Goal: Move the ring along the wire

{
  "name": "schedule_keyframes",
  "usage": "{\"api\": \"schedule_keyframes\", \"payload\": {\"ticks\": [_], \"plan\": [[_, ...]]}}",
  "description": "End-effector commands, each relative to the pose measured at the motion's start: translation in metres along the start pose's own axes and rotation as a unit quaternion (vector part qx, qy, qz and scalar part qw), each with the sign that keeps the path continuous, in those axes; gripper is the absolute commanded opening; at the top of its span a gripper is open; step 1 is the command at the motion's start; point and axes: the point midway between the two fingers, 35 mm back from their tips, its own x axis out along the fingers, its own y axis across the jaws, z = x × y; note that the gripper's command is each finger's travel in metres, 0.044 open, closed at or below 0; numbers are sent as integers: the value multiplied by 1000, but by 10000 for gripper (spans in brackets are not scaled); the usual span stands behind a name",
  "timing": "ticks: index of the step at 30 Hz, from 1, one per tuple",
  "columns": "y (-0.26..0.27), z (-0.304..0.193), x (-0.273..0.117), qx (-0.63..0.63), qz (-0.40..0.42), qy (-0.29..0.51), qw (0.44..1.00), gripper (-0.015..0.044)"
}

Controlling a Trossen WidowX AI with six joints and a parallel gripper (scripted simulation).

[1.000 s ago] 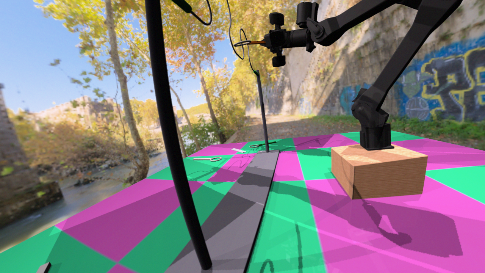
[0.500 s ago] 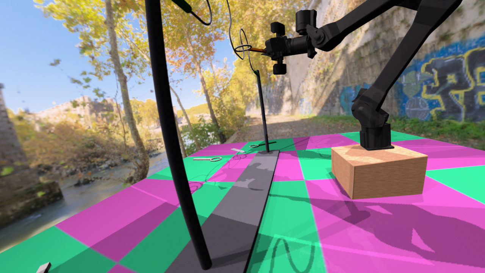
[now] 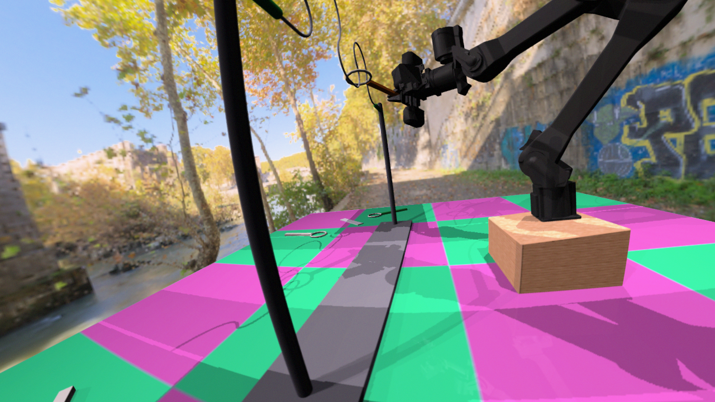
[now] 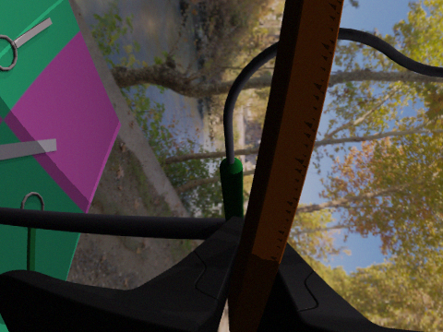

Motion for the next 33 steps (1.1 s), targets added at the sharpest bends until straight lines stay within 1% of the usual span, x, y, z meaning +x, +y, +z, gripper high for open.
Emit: {"api": "schedule_keyframes", "payload": {"ticks": [1, 16, 33], "plan": [[16, 0, -4, 44, 24, 7, 999, -150], [70, 15, -19, 205, 117, 28, 971, -150], [117, 51, -46, 375, 215, 50, 901, -150]]}}
